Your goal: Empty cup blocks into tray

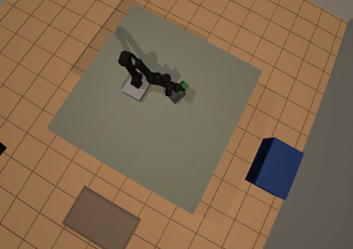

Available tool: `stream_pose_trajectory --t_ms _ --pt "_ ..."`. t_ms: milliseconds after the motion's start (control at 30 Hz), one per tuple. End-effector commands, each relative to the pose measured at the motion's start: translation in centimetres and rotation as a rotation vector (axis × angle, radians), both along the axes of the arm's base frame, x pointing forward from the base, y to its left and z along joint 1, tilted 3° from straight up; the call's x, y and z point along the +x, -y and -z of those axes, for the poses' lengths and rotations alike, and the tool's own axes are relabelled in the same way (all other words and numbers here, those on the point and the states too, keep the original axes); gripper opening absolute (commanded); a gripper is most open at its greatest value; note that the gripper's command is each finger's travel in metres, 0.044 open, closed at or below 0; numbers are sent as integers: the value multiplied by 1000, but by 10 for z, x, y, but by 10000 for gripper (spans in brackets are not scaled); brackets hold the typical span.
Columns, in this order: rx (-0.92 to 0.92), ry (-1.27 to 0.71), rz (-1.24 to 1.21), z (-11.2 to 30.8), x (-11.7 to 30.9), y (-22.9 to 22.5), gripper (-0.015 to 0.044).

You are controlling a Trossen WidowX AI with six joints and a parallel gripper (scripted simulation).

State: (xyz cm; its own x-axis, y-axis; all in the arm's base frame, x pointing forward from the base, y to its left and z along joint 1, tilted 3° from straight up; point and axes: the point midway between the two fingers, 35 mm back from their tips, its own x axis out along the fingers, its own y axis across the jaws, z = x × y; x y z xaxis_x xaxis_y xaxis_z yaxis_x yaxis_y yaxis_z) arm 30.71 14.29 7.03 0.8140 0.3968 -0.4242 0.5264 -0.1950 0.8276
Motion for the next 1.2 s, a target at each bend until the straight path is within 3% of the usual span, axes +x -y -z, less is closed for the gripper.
stream_pose_trajectory --t_ms 0,1167 --pt "77 -31 40 -1 2 -1 0" --pt "700 -334 363 1 3 -3 0"
